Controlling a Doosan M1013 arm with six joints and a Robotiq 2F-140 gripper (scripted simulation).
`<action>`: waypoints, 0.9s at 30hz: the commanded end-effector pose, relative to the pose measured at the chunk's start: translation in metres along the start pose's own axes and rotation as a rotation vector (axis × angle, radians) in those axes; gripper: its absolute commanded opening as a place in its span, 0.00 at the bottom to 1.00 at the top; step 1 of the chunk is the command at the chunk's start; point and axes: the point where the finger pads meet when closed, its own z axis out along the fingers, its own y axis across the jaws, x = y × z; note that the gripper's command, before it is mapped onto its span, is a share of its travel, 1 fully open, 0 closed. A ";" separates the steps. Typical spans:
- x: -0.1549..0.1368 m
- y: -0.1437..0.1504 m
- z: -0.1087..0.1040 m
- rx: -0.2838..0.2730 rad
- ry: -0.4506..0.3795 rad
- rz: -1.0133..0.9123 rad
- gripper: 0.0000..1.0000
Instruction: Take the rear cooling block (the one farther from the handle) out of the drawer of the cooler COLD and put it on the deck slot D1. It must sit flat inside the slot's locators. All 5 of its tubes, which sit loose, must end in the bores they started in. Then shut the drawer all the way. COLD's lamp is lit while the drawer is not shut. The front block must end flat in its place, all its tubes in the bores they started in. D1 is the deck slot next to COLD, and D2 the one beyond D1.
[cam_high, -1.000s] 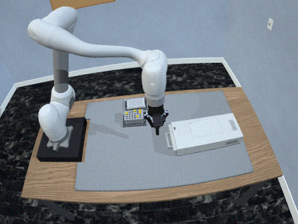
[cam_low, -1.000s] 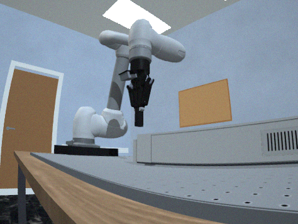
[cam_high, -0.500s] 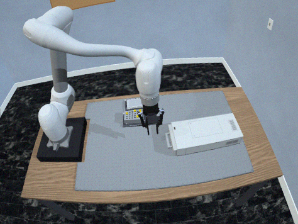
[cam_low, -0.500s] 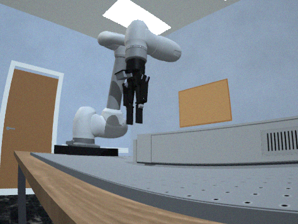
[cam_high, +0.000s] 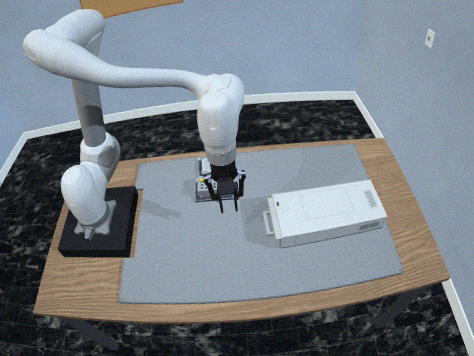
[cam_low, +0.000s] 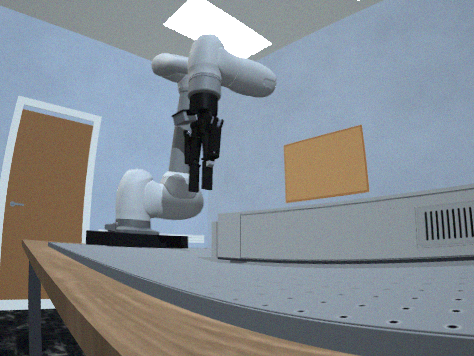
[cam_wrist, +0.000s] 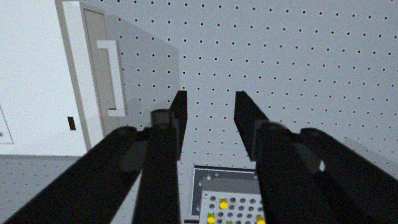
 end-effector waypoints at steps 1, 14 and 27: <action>0.000 0.012 -0.006 0.001 0.000 0.000 0.35; 0.000 0.028 -0.013 0.001 0.000 0.000 0.35; 0.000 0.028 -0.013 0.001 0.000 0.000 0.35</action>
